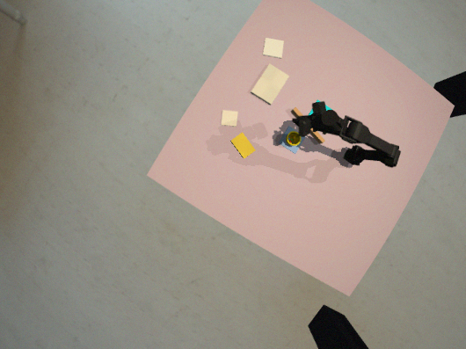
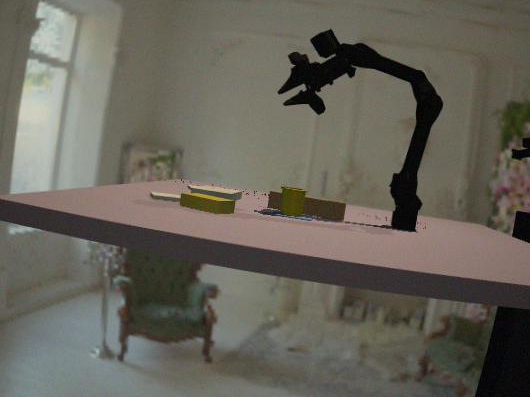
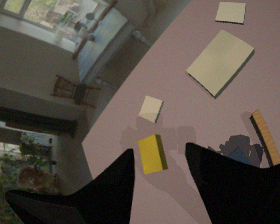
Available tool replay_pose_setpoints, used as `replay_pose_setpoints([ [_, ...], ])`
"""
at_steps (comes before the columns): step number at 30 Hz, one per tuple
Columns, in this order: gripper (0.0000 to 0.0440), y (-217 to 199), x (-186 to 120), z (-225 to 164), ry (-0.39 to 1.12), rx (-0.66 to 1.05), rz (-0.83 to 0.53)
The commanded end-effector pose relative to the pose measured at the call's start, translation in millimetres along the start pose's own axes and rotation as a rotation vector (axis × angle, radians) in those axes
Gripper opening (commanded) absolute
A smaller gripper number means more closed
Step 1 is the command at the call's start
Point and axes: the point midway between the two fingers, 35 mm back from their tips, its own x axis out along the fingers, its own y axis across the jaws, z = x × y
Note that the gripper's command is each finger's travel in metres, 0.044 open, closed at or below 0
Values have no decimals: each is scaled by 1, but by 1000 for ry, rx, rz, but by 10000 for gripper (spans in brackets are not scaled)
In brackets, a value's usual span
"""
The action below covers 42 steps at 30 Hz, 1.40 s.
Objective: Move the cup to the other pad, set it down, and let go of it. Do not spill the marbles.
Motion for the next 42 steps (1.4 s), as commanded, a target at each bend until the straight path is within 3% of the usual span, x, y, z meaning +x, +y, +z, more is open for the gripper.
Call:
replay_pose_setpoints([
  [1,179,-1,5,-6,36,37,-29],
  [24,141,-31,34,-43,216,215,-328],
  [42,158,-76,53,-77,326,227,-623],
])
